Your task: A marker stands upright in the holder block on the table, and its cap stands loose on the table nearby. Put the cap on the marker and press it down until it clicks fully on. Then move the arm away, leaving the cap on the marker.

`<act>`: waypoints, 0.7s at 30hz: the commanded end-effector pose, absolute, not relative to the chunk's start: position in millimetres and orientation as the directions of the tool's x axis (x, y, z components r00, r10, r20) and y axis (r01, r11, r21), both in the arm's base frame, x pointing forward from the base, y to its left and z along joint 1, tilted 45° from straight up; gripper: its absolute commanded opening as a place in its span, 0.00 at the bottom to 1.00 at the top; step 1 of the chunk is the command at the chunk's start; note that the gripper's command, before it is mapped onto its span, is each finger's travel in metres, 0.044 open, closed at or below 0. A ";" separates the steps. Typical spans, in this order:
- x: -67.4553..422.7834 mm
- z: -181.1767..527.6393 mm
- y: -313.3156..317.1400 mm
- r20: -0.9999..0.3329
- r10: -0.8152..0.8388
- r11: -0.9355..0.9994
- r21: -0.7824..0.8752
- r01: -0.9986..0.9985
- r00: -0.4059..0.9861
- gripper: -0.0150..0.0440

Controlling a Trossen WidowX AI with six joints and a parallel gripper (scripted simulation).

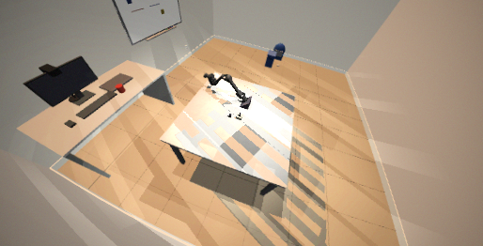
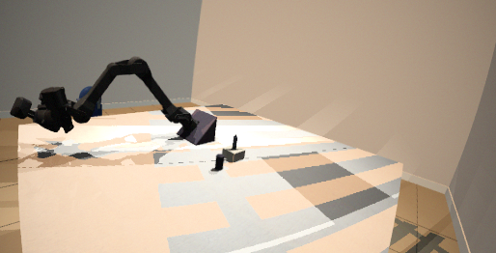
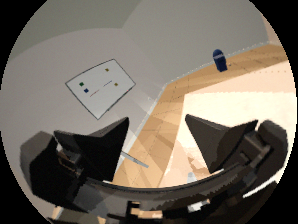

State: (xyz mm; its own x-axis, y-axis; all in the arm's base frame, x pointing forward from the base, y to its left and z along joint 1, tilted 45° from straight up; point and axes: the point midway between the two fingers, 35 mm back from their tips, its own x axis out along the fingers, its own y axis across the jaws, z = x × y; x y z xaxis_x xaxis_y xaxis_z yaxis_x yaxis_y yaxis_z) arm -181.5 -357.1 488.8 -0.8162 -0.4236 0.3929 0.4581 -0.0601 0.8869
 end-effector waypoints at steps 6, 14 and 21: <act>-164.3 491.8 -362.9 0.418 -0.506 -0.012 0.871 0.491 -0.754 0.67; -65.9 466.1 -409.3 0.325 -0.754 -0.100 0.803 0.588 -0.571 0.67; 37.7 439.4 -424.2 0.222 -0.916 -0.100 0.679 0.728 -0.333 0.67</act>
